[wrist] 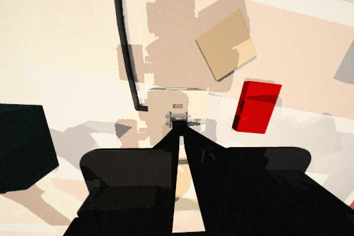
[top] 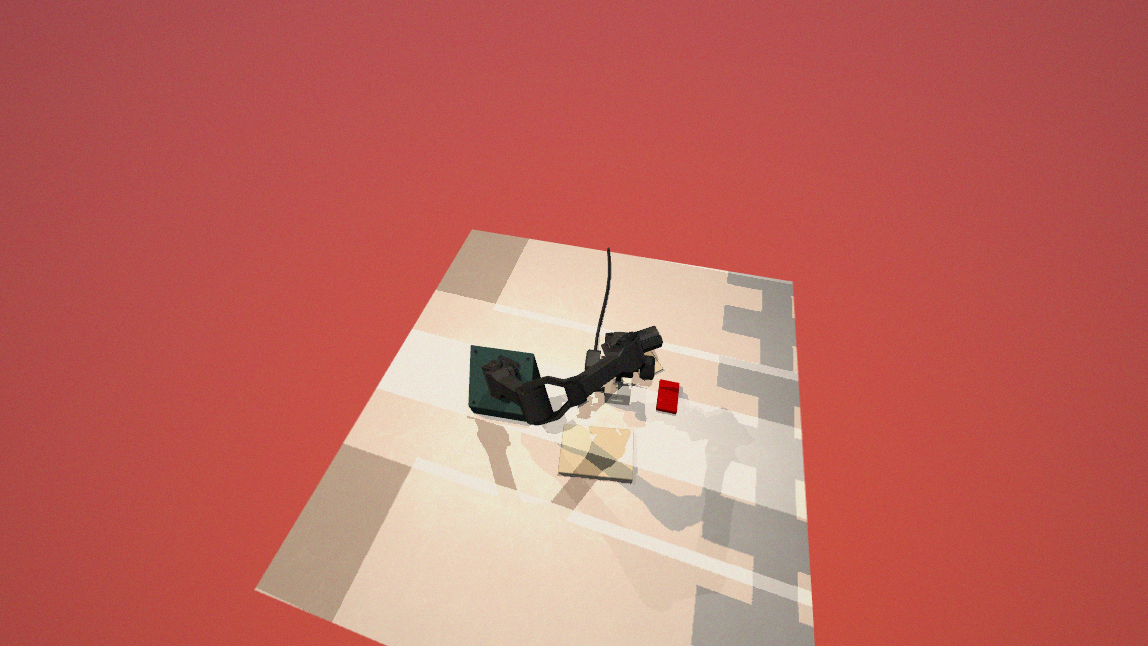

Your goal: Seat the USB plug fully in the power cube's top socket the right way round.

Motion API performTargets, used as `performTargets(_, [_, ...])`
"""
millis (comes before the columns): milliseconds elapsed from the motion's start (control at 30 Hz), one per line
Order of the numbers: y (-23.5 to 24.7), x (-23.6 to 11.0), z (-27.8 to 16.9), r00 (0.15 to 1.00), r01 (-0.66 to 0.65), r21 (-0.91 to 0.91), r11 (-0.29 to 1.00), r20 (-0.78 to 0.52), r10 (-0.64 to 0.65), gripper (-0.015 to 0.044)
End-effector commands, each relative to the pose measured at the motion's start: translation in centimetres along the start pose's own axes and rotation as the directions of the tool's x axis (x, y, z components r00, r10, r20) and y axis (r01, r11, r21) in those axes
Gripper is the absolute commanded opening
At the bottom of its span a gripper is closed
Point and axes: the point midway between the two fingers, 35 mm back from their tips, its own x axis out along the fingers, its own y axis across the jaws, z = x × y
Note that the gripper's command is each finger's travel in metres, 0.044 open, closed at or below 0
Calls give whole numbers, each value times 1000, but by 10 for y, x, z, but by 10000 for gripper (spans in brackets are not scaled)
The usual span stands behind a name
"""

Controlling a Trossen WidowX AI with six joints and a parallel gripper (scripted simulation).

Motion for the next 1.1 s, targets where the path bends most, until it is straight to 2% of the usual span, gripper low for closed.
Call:
performTargets(0, [0,1,1,1000,-2,-3,1000,3,2,0])
performTargets(1067, [0,5,0,1000,-2,-3,1000,2,2,0])
